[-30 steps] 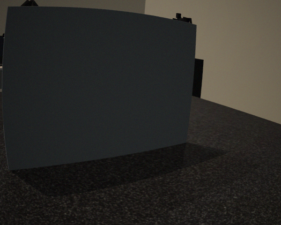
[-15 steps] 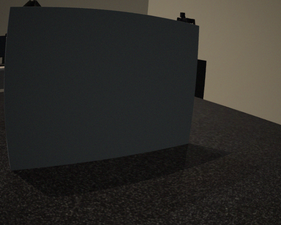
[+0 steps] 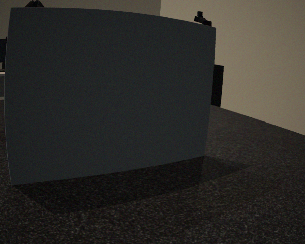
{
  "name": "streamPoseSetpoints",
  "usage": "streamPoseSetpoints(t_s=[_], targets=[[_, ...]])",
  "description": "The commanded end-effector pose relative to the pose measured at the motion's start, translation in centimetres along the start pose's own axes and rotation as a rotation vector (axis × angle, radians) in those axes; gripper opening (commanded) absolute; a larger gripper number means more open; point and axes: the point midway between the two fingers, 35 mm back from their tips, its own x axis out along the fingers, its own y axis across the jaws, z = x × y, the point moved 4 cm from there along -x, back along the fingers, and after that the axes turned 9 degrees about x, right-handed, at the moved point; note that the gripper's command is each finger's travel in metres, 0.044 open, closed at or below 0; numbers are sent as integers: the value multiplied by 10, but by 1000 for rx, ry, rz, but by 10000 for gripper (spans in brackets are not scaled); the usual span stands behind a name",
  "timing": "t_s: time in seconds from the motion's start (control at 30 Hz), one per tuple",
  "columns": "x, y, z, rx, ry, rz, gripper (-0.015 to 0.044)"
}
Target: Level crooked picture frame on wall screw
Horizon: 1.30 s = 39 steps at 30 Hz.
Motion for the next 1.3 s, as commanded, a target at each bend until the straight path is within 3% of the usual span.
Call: streamPoseSetpoints(t_s=[0.0,1.27], targets=[[0,2,-4,-1,8,8,0],[0,-6,-6,0,6,7,0]])
